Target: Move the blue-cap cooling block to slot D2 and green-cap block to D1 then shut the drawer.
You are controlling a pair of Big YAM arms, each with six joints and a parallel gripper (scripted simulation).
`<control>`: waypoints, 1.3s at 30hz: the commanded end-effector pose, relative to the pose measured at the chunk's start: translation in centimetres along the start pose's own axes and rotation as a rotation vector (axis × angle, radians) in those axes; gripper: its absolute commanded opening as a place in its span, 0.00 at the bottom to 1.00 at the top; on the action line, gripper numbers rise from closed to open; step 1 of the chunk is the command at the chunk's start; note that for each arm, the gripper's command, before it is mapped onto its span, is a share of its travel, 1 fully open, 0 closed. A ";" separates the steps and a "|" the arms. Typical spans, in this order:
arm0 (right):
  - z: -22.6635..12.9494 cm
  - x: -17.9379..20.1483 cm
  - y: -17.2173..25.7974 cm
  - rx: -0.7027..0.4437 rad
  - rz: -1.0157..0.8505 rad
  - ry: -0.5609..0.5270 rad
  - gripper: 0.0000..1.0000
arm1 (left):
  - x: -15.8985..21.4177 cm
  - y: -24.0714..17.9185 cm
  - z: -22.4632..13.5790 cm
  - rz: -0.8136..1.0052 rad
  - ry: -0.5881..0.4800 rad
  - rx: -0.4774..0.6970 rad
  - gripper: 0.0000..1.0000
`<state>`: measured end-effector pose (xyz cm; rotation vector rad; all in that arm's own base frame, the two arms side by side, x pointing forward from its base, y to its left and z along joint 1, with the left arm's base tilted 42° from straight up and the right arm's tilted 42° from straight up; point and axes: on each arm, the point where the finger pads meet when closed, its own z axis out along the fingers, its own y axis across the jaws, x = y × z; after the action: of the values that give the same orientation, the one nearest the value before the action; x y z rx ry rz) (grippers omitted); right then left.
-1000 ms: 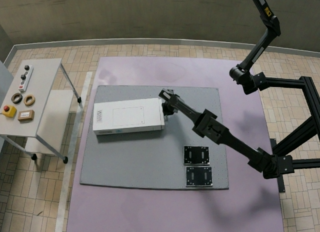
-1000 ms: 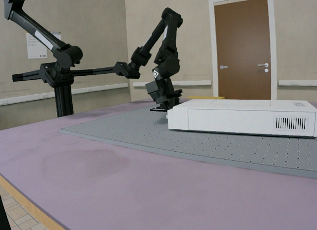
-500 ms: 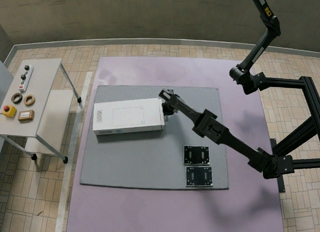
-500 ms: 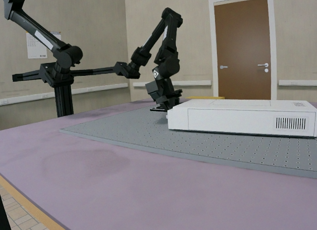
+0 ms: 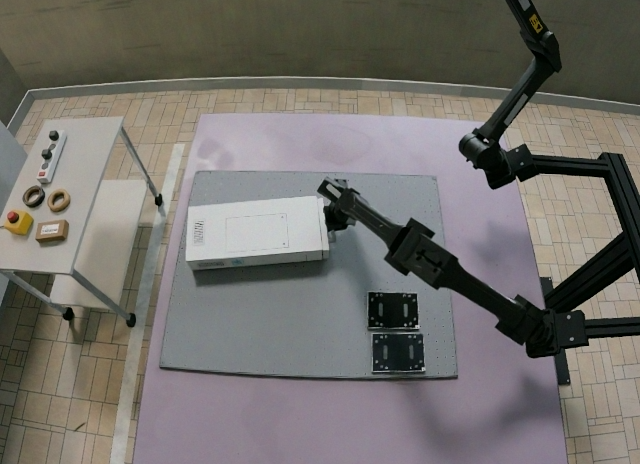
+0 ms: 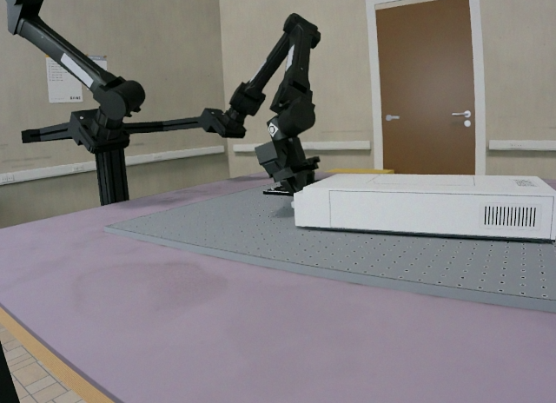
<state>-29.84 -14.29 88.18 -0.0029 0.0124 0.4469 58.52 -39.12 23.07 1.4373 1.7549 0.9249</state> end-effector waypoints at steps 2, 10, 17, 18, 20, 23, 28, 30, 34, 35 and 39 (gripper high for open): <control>0.1 -1.2 -0.1 -0.001 -0.001 -0.018 0.00 | -1.0 -1.9 -3.1 0.003 -0.018 0.015 0.00; 0.1 -1.2 -0.1 -0.001 -0.001 -0.018 0.00 | -1.0 -2.2 -3.2 0.003 -0.018 0.015 0.00; 0.1 -1.2 -0.1 -0.001 -0.001 -0.018 0.00 | -1.0 -3.1 -3.4 0.003 -0.018 0.015 0.00; 0.1 -1.2 -0.1 -0.001 -0.001 -0.018 0.00 | -1.0 -3.2 -3.4 0.003 -0.018 0.015 0.00; 0.1 -1.2 -0.1 -0.001 -0.001 -0.018 0.00 | -1.0 -3.5 -3.5 0.003 -0.018 0.015 0.00; 0.1 -1.2 -0.1 -0.001 -0.001 -0.018 0.00 | -1.0 -3.9 -3.6 0.004 -0.018 0.016 0.00; 0.1 -1.2 -0.1 -0.001 -0.001 -0.018 0.00 | -1.0 -4.3 -3.7 0.004 -0.018 0.016 0.00; 0.1 -1.2 -0.1 -0.001 -0.001 -0.018 0.00 | -1.0 -4.6 -3.8 0.004 -0.018 0.016 0.00; 0.1 -1.2 -0.1 -0.001 -0.001 -0.018 0.00 | -0.9 -5.1 -3.9 0.004 -0.018 0.016 0.00; 0.1 -1.2 -0.1 -0.001 -0.001 -0.018 0.00 | -0.9 -5.2 -3.9 0.004 -0.018 0.016 0.00; 0.1 -1.2 -0.1 -0.001 -0.001 -0.018 0.00 | -1.0 -6.8 -3.1 0.020 -0.007 0.029 0.00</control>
<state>-29.84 -14.29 88.18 -0.0029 0.0124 0.4469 54.27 -39.99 19.15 1.4770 1.7660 0.9275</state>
